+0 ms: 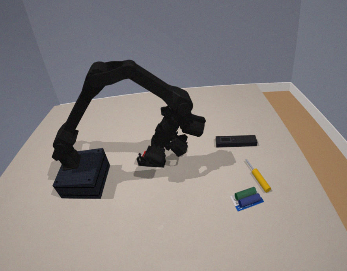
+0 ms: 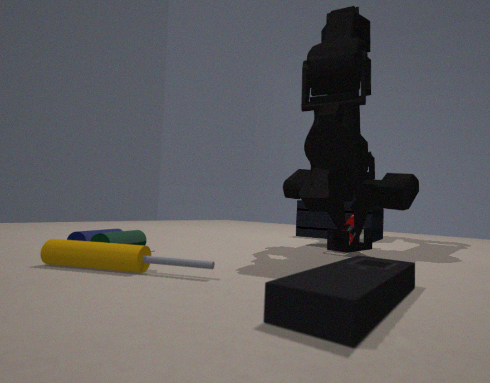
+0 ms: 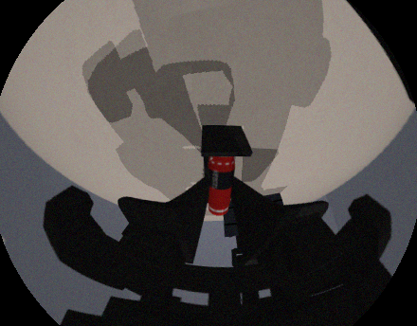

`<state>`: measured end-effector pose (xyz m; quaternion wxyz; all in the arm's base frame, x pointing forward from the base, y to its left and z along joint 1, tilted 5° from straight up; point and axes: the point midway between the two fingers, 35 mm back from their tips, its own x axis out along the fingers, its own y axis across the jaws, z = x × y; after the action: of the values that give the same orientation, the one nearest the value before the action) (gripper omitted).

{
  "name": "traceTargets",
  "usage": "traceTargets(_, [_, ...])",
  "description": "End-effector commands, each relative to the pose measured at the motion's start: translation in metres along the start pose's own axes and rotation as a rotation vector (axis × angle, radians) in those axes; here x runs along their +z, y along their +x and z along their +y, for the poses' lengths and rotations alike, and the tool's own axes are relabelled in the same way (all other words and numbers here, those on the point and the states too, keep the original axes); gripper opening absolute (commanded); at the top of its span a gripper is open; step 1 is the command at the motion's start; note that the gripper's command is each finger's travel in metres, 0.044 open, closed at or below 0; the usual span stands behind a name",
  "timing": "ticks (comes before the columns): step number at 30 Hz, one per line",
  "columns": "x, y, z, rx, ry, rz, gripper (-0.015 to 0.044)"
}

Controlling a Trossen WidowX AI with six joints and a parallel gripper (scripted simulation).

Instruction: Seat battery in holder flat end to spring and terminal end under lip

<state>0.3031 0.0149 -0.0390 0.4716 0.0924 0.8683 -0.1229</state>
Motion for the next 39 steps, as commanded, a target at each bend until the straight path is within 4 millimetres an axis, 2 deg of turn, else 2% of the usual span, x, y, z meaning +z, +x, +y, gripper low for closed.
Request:
traceTargets(1, [0.0062, -0.0032, -0.0002, -0.003, -0.005, -0.028, 0.0079])
traceTargets(39, [0.0063, -0.0026, 0.0003, -0.009, -0.004, -0.063, 0.0079])
